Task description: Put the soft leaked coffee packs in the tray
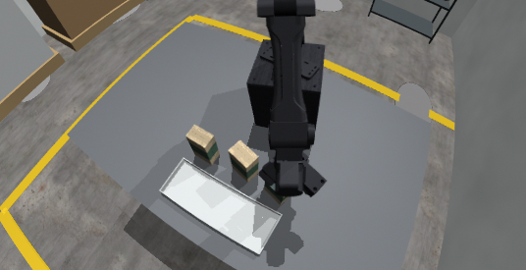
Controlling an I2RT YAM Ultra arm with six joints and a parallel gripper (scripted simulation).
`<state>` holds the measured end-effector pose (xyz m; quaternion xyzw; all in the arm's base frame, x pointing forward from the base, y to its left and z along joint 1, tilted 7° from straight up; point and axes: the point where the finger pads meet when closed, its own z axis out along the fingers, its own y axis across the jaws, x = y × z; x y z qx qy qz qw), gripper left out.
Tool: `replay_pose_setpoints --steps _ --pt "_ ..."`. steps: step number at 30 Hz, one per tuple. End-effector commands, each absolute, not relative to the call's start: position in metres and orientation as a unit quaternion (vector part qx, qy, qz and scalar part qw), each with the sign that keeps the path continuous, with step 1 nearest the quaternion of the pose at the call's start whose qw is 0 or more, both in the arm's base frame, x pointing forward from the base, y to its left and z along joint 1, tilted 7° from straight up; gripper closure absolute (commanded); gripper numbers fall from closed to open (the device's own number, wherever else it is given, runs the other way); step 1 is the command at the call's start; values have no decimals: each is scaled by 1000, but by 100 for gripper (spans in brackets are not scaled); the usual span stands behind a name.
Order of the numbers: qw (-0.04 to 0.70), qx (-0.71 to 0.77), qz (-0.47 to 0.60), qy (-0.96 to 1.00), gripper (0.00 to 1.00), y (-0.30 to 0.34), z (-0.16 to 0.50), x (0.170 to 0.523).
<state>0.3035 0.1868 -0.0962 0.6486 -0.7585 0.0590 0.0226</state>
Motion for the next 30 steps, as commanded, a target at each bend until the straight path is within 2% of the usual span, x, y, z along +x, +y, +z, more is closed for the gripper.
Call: replay_pose_setpoints --steps 1,30 --pt "-5 651 59 -757 21 196 -85 313" --pt "-11 651 59 -757 21 203 -81 320"
